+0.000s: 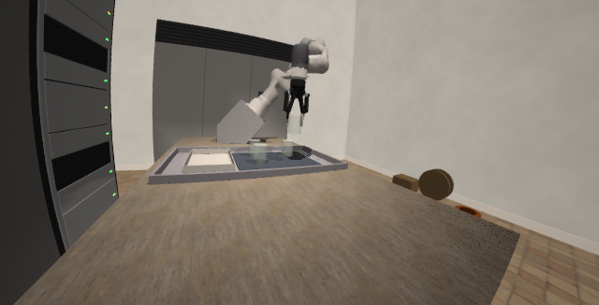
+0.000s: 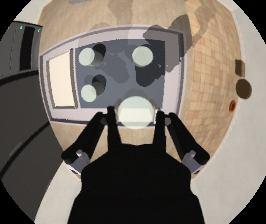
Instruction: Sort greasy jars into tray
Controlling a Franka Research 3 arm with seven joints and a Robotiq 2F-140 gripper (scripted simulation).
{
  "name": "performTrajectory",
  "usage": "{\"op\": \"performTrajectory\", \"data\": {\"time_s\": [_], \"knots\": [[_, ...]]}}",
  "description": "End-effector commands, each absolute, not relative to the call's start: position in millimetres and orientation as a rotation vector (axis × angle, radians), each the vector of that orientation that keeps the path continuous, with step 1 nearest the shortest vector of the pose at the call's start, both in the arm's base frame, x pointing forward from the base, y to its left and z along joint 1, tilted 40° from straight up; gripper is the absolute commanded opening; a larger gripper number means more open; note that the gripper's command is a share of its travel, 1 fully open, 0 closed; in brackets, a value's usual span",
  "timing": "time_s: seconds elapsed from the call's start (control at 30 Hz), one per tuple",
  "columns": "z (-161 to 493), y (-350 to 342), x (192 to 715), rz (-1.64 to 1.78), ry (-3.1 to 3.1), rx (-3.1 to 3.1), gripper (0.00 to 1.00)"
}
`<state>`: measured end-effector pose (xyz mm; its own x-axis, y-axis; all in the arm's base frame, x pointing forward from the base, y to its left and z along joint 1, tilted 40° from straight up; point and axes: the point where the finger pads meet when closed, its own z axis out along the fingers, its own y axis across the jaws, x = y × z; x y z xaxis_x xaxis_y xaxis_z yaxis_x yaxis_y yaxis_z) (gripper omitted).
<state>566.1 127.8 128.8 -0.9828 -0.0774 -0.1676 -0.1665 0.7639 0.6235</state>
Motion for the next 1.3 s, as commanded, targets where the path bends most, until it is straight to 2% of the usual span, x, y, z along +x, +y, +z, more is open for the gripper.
{"op": "performTrajectory", "data": {"time_s": [0.0,1.27], "knots": [[121.3,116.6,565.4,1.018,2.824,-0.210,0.00],[48.9,30.3,566.3,1.018,2.824,-0.210,0.00]]}}
